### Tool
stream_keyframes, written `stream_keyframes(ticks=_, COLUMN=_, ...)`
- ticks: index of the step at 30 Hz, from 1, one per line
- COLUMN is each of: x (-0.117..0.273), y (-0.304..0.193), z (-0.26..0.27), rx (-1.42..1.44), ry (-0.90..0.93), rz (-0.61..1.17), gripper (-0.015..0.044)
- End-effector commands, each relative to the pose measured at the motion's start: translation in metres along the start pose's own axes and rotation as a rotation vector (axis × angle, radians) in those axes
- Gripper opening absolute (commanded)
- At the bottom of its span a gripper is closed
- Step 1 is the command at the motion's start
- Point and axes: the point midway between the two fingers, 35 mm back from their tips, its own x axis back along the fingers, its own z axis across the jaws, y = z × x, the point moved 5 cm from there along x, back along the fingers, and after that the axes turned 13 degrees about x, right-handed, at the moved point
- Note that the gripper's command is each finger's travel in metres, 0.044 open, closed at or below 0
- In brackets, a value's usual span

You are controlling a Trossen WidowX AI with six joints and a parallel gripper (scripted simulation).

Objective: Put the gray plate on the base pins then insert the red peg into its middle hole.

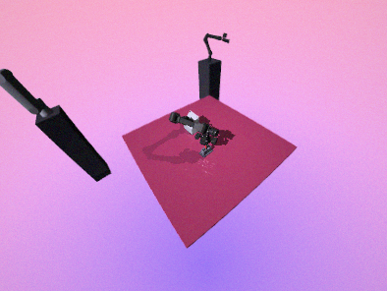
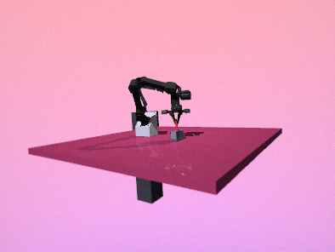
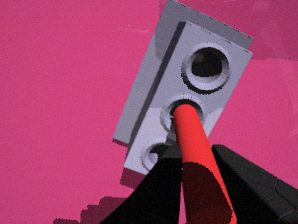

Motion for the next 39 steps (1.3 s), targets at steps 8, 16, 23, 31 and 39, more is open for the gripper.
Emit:
stream_keyframes(ticks=8, x=0.0001, y=0.0001, z=0.0000, rx=0.000, ry=0.000, rz=0.000, gripper=0.0000)
stream_keyframes(ticks=16, x=-0.0013, y=0.0006, z=0.0000, rx=0.000, ry=0.000, rz=0.000, gripper=0.0000)
stream_keyframes(ticks=23, x=-0.0022, y=0.0016, z=0.0001, rx=0.000, ry=0.000, rz=0.000, gripper=0.0000)
stream_keyframes(ticks=31, x=-0.0022, y=0.0013, z=0.0000, rx=-0.004, ry=0.000, rz=0.002, gripper=0.0000)
stream_keyframes(ticks=39, x=-0.0022, y=0.0013, z=0.0000, rx=-0.004, ry=0.000, rz=0.002, gripper=0.0053)
